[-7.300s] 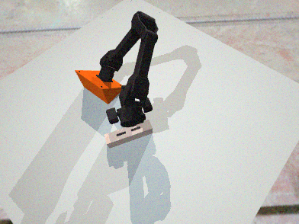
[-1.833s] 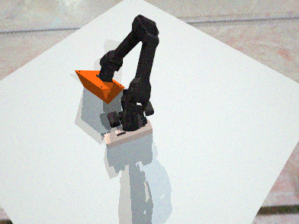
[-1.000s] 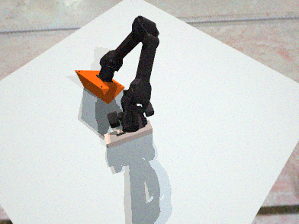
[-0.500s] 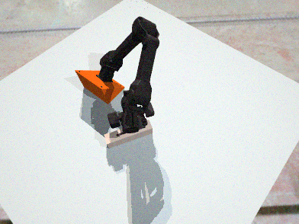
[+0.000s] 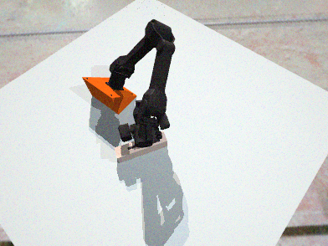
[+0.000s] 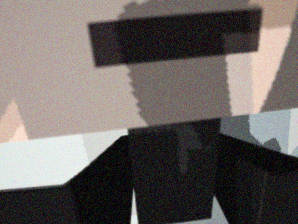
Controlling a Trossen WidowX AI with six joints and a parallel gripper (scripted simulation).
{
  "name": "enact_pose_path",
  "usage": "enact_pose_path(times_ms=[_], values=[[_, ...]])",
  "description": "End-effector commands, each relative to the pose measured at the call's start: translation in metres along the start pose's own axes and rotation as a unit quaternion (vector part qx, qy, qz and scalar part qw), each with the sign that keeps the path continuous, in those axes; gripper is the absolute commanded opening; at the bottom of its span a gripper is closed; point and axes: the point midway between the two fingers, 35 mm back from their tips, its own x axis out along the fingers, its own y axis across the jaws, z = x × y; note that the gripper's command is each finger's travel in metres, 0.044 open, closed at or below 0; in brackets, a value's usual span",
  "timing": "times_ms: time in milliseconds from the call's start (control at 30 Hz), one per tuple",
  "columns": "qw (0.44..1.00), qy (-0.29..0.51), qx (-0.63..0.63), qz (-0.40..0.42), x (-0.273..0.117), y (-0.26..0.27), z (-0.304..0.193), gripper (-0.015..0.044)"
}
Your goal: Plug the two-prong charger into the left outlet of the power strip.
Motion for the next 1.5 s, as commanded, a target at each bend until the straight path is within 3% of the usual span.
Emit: enact_pose_path(times_ms=[0,1467], values=[[1.000,-0.016,-0.012,-0.001,-0.0015,0.0019,0.0127,0.0000],[1.000,-0.016,-0.012,-0.001,-0.0028,0.0020,0.0088,0.0000]])
